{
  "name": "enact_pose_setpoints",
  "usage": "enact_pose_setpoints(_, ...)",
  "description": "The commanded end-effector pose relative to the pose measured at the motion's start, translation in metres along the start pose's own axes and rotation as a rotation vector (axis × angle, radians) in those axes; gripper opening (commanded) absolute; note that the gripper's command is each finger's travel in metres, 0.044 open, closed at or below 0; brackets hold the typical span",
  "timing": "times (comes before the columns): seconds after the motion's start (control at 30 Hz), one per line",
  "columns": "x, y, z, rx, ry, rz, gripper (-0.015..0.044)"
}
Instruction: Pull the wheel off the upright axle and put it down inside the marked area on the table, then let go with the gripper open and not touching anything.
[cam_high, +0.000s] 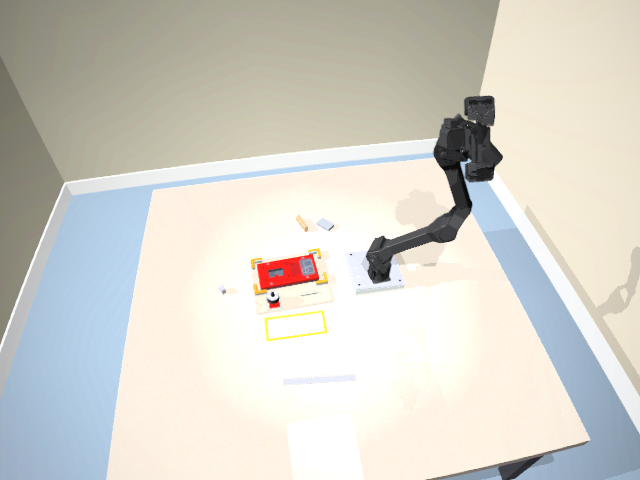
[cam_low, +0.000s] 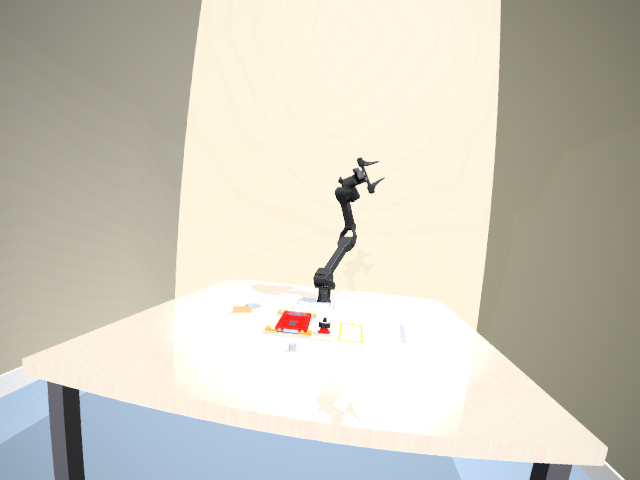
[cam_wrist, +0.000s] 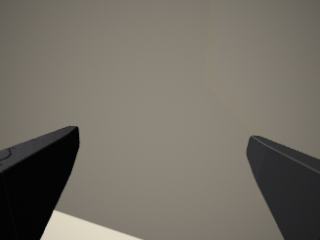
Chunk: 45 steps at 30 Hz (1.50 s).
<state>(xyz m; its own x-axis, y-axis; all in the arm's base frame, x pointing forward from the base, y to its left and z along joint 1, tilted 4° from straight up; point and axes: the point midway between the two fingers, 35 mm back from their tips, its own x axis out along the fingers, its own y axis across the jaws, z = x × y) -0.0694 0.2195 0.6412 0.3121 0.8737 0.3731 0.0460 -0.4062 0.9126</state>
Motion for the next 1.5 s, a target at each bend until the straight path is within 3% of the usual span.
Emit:
enact_pose_setpoints(0.0, 0.0, 0.001, 0.001, 0.011, 0.0, 0.003, 0.0374)
enact_pose_setpoints(0.1, -0.004, 0.018, 0.016, 0.169, 0.008, 0.049, 0.03)
enact_pose_setpoints(0.5, -0.037, 0.104, 0.126, 1.148, 0.114, 0.331, 0.03)
enact_pose_setpoints(0.8, -0.064, 0.137, 0.235, 1.889, 0.257, 0.562, 0.03)
enact_pose_setpoints(1.27, -0.09, 0.101, 0.413, 2.91, 0.567, 1.007, 0.03)
enact_pose_setpoints(1.47, -0.103, 0.062, 0.481, 3.228, 0.791, 1.336, 0.03)
